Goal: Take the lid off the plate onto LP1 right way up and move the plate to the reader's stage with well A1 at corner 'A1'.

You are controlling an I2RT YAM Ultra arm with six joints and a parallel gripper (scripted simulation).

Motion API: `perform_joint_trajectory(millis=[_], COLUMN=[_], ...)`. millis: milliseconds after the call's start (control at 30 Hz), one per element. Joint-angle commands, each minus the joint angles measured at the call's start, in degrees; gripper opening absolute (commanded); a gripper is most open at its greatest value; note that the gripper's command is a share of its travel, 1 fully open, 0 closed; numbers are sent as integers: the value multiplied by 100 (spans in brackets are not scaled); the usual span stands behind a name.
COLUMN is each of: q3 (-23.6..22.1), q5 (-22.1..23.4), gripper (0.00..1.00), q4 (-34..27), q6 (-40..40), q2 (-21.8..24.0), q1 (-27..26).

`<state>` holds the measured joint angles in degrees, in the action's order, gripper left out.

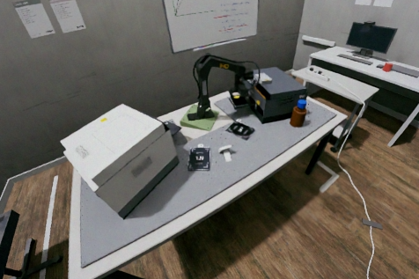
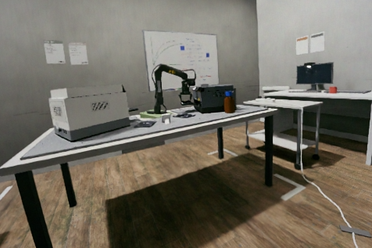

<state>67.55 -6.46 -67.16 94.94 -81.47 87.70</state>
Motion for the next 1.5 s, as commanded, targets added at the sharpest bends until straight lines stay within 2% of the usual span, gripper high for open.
perform_joint_trajectory(millis=[0, 1133, 1467], q3=[137, 292, 457], q5=[-73, -73, -82], gripper=[86, 86, 86], q4=[-92, -168, -407], q6=[-42, -4, 88], q2=[166, 252, 2], q1=[-24, 25, 72])
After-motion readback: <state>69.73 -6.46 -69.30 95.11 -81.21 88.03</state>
